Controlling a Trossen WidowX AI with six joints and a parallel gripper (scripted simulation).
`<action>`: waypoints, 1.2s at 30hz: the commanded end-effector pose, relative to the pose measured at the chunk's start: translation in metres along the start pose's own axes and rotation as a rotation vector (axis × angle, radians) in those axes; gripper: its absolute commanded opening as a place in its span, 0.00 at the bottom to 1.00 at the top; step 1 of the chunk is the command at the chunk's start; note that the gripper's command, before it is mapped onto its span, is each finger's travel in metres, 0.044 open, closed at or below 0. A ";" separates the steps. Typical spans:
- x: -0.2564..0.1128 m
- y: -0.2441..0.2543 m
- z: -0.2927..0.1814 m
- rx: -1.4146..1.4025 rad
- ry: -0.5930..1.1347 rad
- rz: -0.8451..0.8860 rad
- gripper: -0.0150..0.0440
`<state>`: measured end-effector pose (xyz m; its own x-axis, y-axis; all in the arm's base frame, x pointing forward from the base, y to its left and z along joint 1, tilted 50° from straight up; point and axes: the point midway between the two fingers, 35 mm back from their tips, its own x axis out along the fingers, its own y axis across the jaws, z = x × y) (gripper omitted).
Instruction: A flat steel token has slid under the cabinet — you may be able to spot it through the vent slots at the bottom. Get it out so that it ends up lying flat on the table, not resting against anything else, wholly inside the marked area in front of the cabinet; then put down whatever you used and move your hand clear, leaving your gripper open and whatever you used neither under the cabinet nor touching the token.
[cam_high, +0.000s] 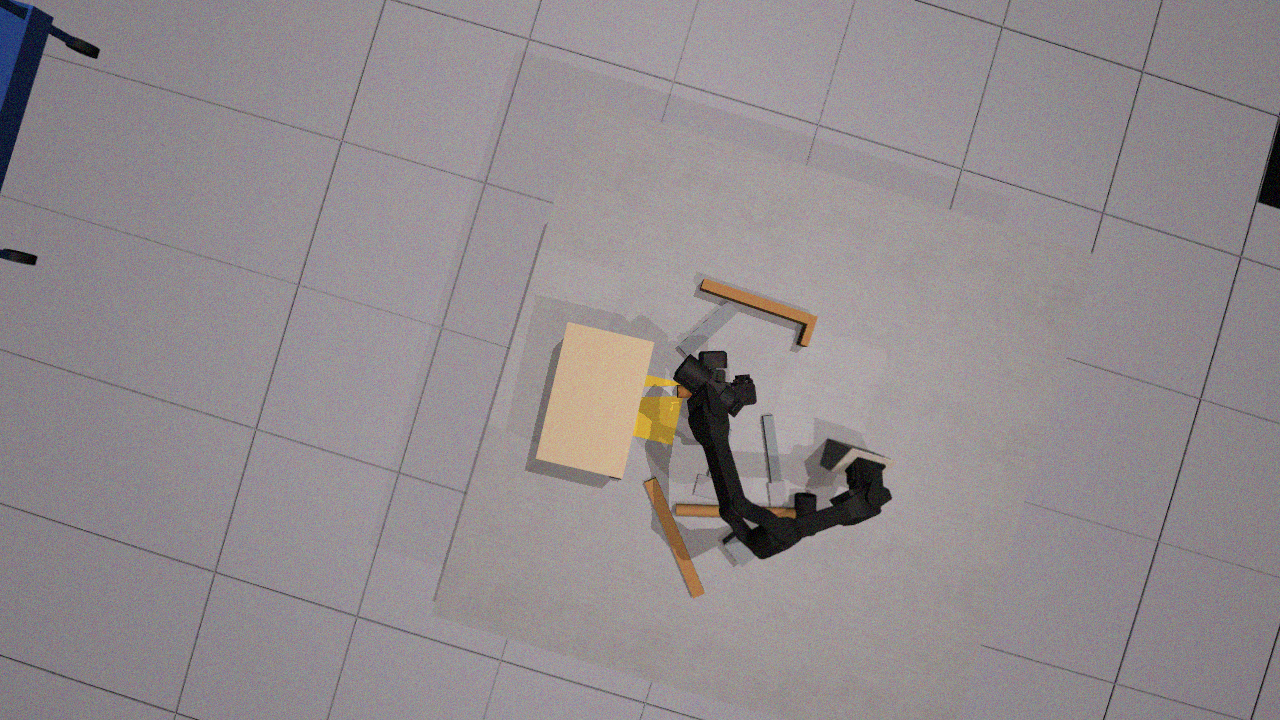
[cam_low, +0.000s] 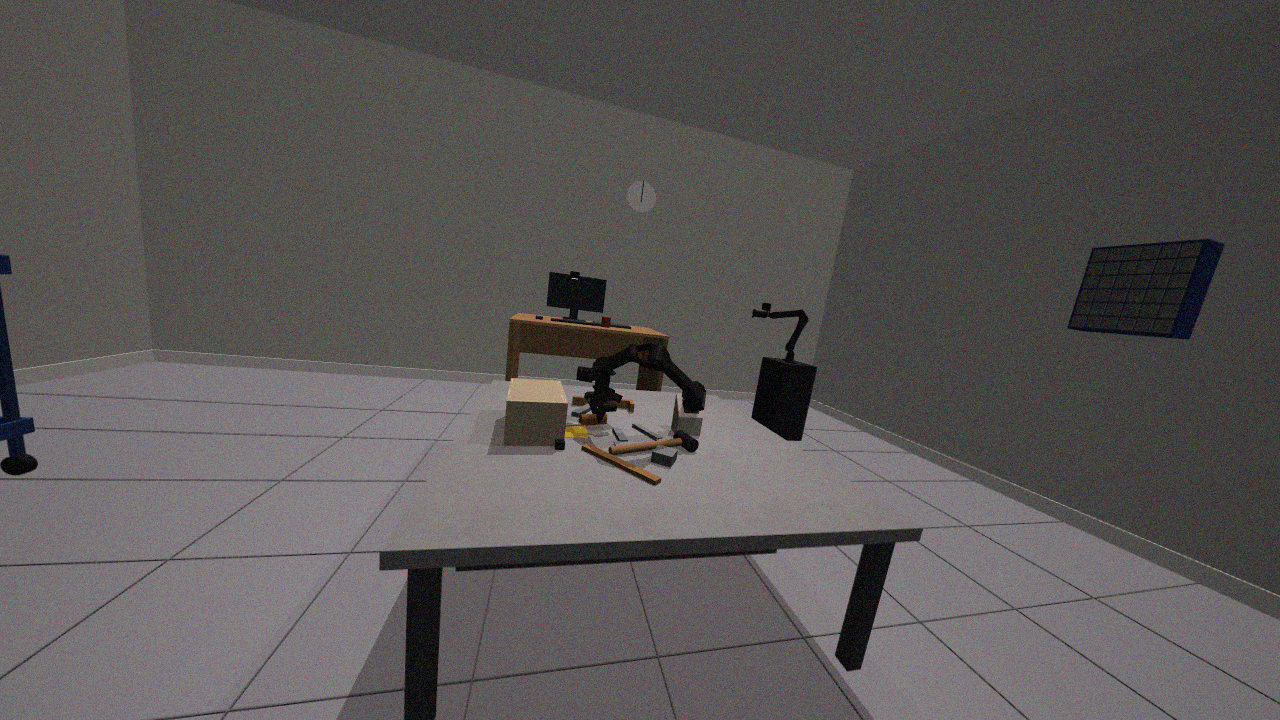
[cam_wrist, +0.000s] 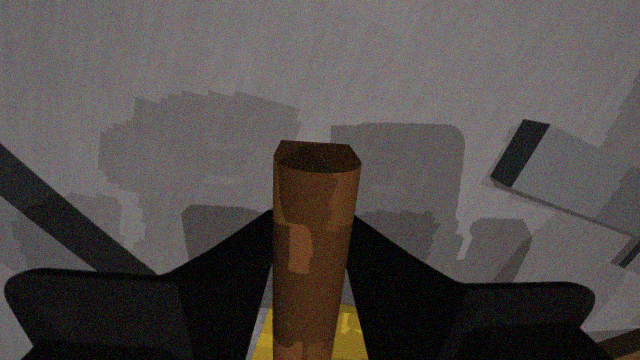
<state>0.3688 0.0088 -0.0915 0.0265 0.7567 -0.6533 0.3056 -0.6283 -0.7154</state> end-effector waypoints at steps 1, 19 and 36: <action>0.001 0.000 0.009 0.002 -0.006 -0.002 0.25; 0.001 0.001 0.032 0.002 -0.006 -0.002 0.25; 0.001 0.003 0.055 0.003 -0.007 -0.002 0.25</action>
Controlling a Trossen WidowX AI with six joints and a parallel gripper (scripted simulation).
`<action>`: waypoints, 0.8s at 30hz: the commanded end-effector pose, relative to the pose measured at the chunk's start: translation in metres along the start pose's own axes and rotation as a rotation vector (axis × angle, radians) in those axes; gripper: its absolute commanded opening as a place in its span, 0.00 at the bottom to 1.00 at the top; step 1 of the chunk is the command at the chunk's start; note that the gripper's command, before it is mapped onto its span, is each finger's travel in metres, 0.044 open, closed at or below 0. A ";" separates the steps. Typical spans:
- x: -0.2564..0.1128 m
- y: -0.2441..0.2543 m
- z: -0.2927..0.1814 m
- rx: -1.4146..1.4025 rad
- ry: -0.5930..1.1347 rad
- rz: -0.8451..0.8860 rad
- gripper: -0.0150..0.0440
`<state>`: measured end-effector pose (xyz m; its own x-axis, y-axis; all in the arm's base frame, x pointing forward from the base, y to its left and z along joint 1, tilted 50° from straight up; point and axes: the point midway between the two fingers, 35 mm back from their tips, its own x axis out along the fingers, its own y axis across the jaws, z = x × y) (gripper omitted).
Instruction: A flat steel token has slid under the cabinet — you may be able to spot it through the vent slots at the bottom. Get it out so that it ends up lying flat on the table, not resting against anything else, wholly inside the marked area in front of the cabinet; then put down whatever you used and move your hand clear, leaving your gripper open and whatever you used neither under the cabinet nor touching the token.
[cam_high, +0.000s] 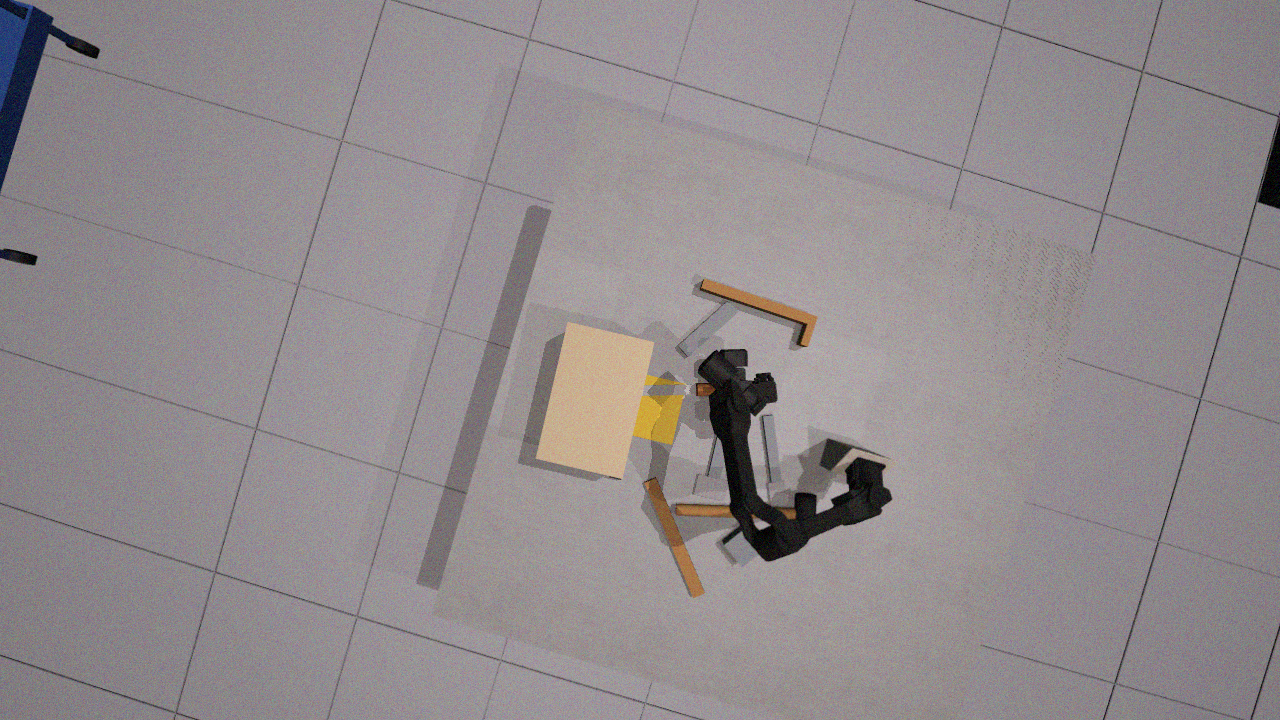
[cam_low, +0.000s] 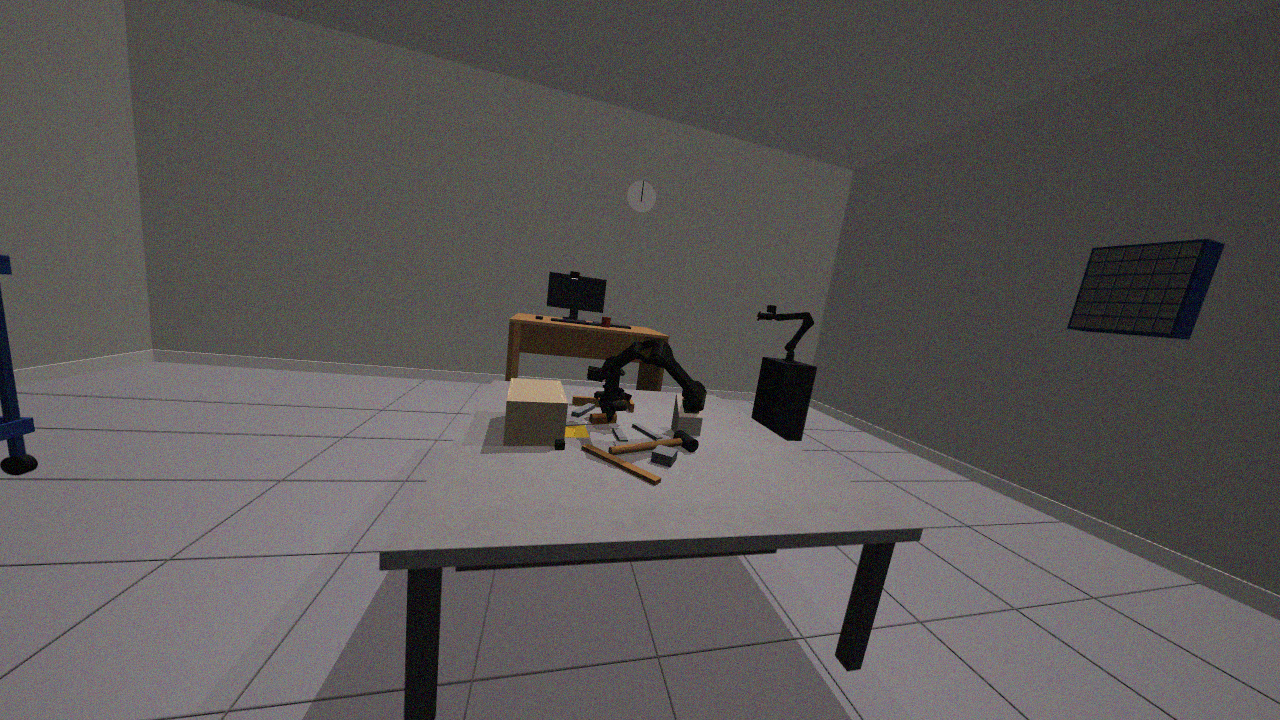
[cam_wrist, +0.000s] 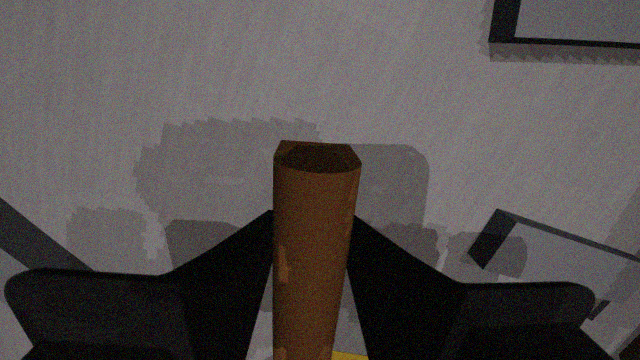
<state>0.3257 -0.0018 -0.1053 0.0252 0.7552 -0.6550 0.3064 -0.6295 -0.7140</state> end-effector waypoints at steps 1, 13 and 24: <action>0.001 -0.001 0.011 0.004 -0.005 -0.003 0.25; 0.001 0.001 0.029 0.004 -0.005 -0.003 0.25; 0.001 0.003 0.047 0.005 -0.006 -0.003 0.25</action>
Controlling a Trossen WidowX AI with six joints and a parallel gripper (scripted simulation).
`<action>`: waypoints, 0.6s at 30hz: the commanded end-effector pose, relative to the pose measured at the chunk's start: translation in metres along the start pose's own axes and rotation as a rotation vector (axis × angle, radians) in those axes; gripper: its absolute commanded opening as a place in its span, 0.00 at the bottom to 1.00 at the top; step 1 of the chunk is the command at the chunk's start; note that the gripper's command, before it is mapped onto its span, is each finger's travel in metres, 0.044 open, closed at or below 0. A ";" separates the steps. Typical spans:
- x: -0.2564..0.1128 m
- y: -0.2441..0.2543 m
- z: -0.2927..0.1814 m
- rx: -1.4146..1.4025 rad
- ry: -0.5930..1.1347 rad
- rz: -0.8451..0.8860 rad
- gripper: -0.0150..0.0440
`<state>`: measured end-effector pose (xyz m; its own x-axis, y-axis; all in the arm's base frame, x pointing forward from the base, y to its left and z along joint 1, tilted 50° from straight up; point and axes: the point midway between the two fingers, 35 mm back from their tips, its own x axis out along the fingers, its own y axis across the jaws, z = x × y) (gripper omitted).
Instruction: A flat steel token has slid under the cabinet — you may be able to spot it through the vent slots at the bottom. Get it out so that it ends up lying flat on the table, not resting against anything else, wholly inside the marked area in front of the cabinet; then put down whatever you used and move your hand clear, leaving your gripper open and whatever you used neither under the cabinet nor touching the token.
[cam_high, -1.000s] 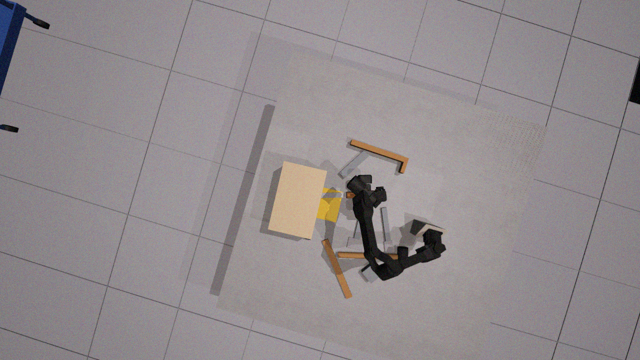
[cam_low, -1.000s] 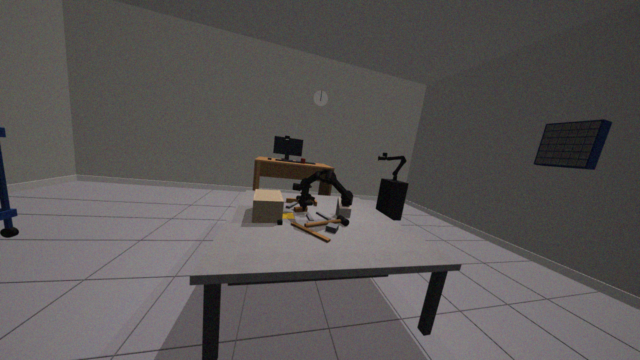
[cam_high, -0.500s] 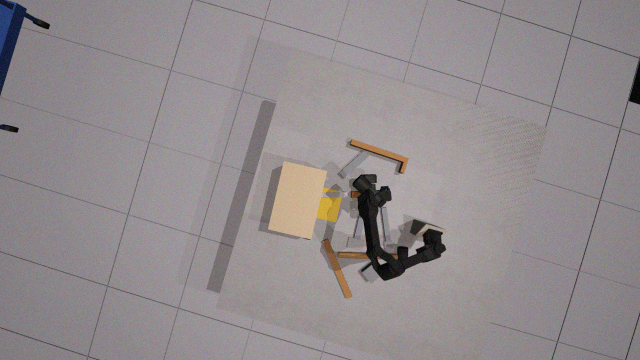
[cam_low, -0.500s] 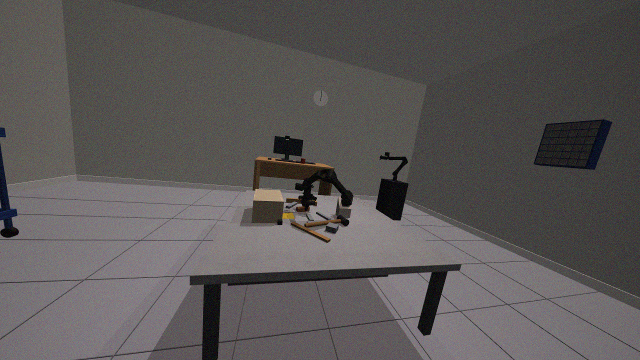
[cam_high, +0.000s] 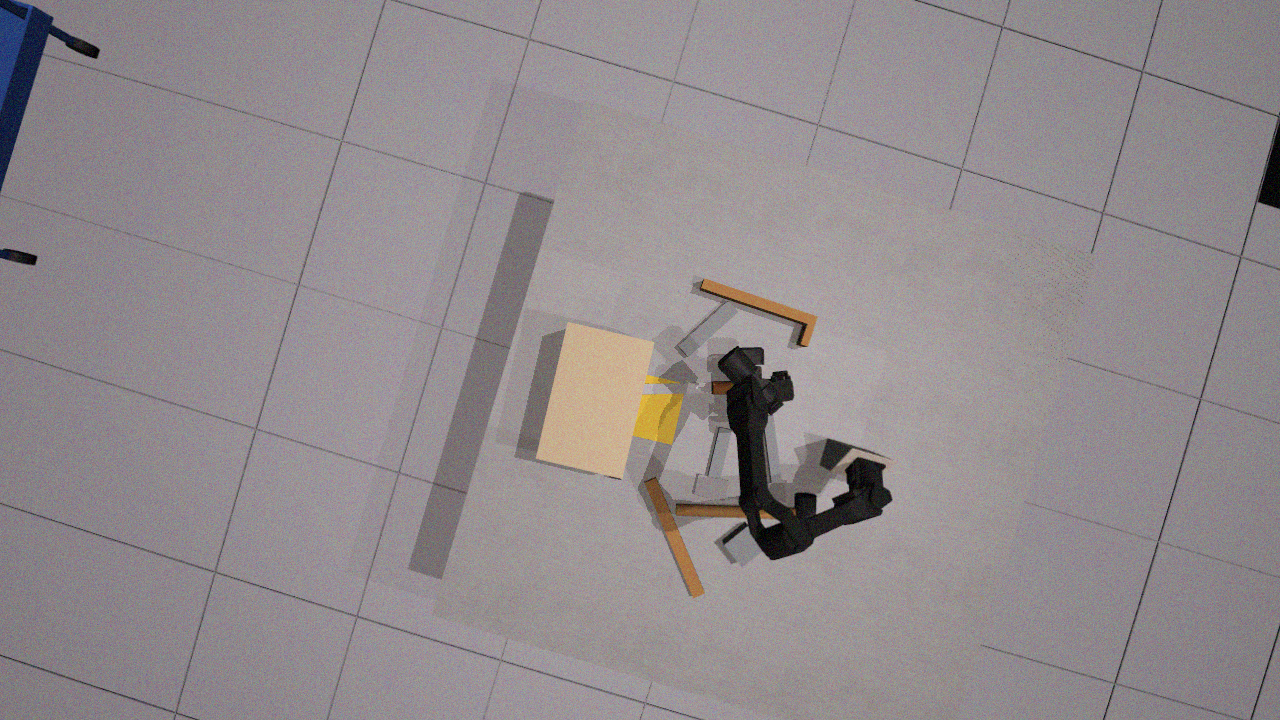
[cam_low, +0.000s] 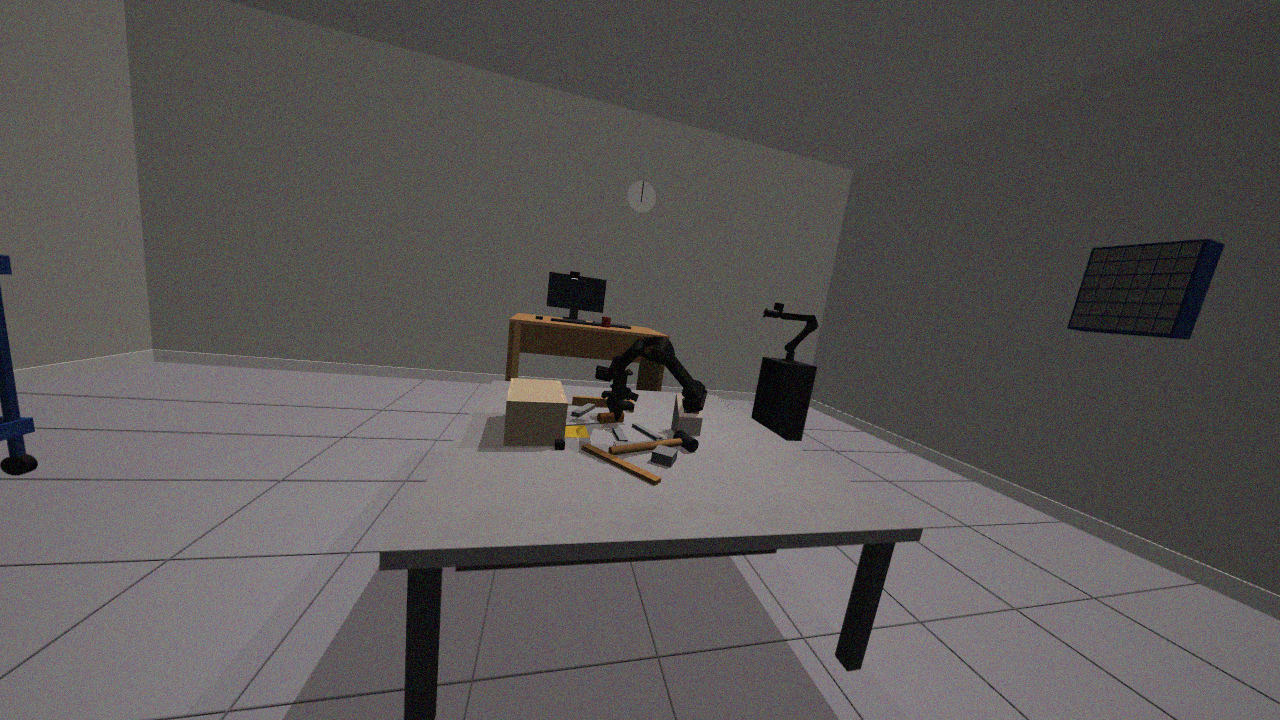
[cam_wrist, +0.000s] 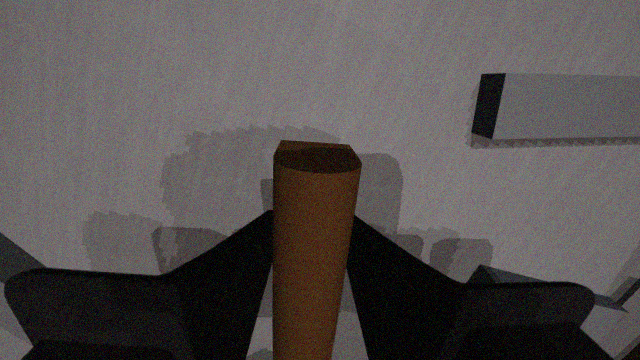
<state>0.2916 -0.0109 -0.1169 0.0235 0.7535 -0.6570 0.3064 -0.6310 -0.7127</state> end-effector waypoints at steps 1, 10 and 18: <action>0.001 -0.001 0.012 0.005 -0.004 -0.005 0.25; 0.001 0.000 0.027 0.005 -0.004 -0.004 0.25; 0.001 0.001 0.042 0.005 -0.004 -0.004 0.25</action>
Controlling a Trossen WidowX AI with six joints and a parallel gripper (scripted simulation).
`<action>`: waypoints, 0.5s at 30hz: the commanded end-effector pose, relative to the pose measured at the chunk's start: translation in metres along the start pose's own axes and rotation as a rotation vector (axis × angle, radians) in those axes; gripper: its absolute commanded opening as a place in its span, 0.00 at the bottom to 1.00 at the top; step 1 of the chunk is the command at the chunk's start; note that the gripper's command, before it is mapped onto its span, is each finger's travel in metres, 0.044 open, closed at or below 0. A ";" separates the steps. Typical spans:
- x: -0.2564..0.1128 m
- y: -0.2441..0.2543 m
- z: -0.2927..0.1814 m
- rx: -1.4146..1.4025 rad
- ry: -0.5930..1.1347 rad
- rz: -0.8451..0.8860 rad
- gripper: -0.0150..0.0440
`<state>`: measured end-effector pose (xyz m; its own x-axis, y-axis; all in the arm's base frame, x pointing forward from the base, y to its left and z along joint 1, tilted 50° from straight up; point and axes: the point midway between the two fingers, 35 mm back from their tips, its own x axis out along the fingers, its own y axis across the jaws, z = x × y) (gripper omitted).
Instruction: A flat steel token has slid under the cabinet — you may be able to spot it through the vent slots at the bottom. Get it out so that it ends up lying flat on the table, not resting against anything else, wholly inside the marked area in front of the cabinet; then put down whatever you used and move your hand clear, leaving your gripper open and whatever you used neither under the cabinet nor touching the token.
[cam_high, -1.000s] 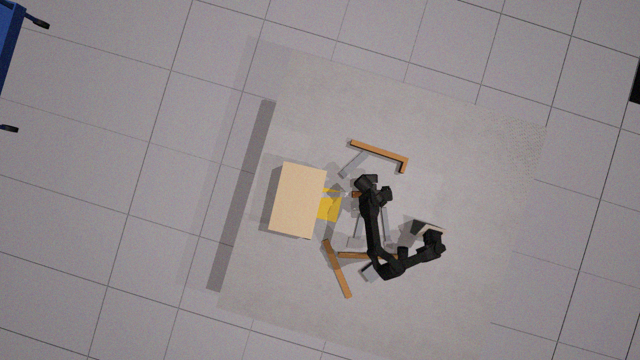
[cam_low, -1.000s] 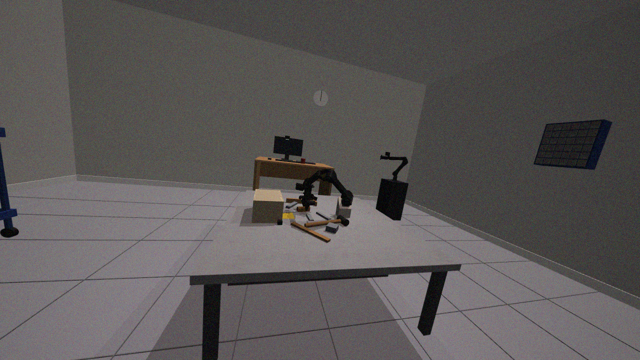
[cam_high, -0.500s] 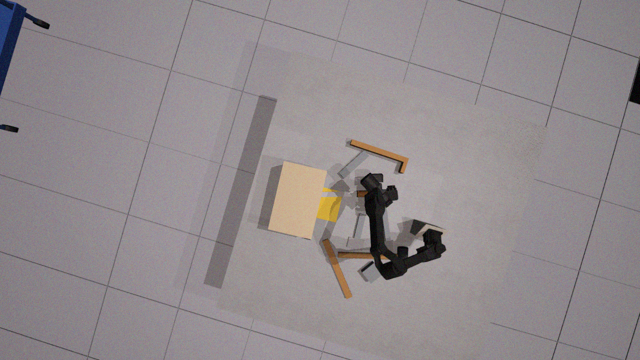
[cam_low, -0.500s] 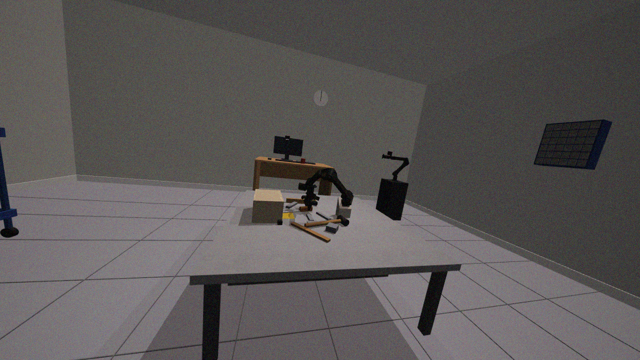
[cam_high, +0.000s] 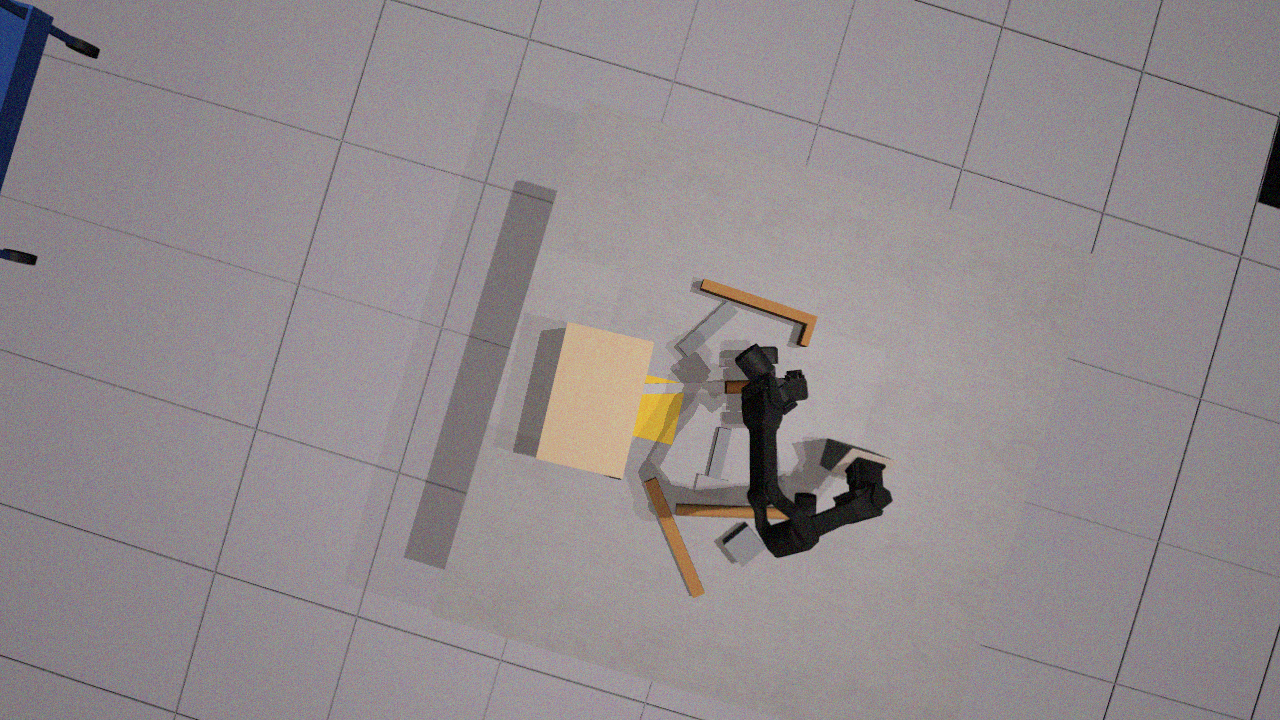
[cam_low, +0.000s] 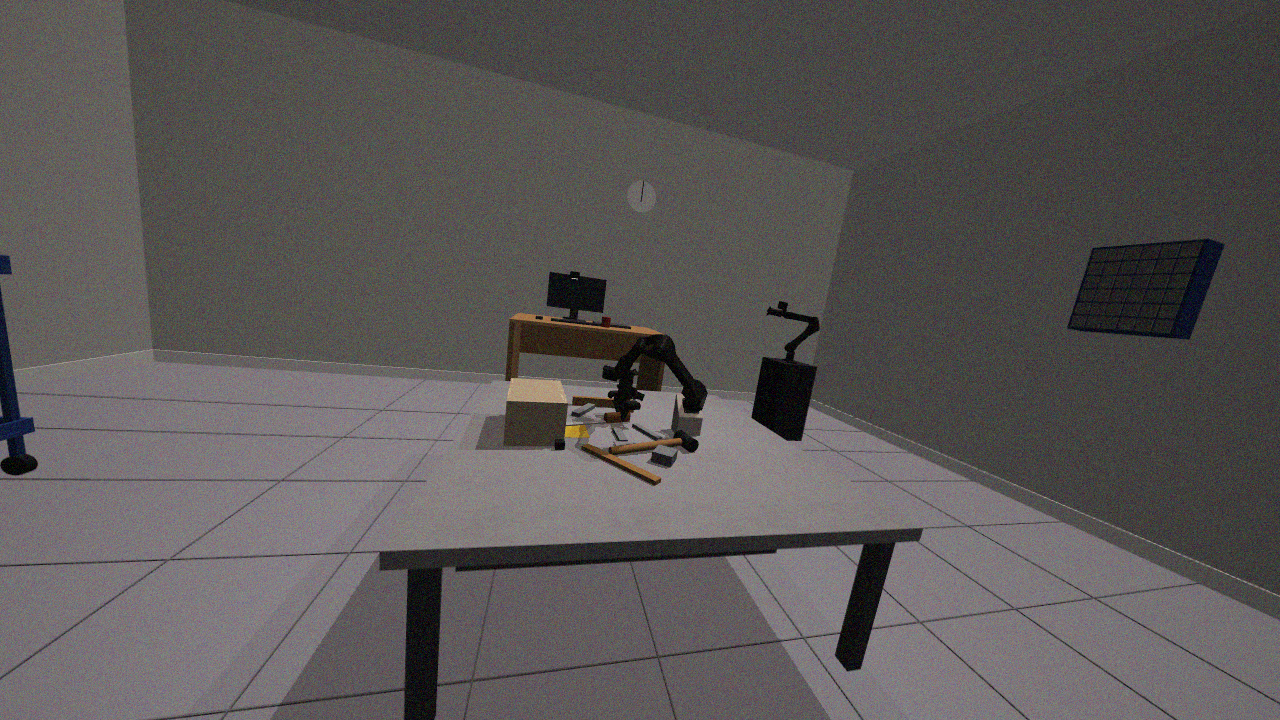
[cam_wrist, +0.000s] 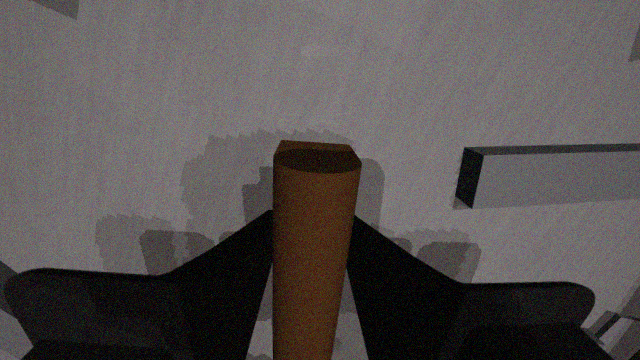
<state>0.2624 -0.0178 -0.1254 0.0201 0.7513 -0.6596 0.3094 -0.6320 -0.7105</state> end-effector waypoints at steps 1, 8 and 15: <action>0.001 0.000 0.012 0.008 0.000 -0.006 0.25; 0.001 0.000 0.025 0.009 0.000 -0.006 0.25; 0.000 0.000 0.020 0.008 0.000 -0.001 0.25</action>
<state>0.2437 -0.0223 -0.1309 0.0196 0.7521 -0.6588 0.3054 -0.6319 -0.7123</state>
